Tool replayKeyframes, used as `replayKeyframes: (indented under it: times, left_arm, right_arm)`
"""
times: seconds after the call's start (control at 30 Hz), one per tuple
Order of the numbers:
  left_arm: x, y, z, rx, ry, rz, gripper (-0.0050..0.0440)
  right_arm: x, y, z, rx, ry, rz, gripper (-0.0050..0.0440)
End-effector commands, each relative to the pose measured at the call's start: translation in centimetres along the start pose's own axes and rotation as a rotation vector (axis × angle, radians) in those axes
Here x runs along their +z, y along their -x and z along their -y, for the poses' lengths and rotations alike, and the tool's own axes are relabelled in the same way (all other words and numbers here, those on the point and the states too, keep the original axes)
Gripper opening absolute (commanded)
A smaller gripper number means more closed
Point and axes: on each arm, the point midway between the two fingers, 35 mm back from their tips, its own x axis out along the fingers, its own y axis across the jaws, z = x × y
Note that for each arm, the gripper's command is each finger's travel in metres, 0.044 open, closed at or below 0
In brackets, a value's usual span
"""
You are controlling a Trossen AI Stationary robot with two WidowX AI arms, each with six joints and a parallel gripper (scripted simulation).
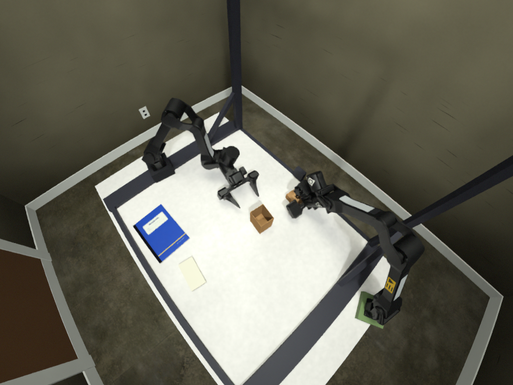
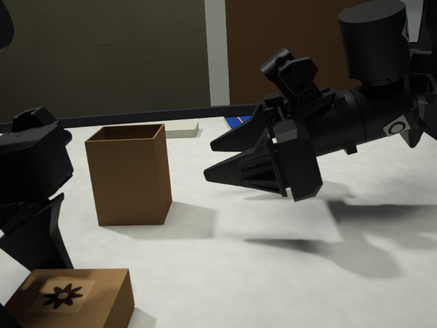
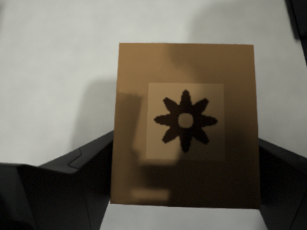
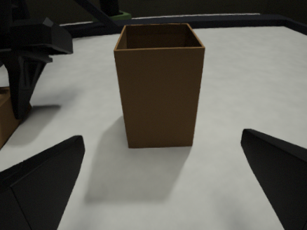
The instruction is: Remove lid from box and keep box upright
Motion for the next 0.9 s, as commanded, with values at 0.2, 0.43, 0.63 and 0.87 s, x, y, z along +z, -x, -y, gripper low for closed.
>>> replayKeyframes:
  times: [0.2,0.43,0.63,0.87]
  left_arm:
    - [1.0,0.7,0.0,-0.002,0.003,0.028,0.0379]
    - [0.9,4.8,0.1,0.0,0.005,0.029,0.0379]
    - [0.7,8.1,-0.1,0.001,0.004,0.029,0.0379]
    - [0.5,9.9,-1.6,0.033,0.019,0.094,0.0379]
  right_arm:
    - [0.8,0.0,-0.2,0.002,-0.016,0.015,0.044]
    - [0.8,0.0,-0.2,0.002,-0.016,0.015,0.044]
    - [0.8,0.0,-0.2,0.002,-0.016,0.015,0.044]
    - [3.3,1.1,1.8,0.002,-0.017,0.042,0.044]
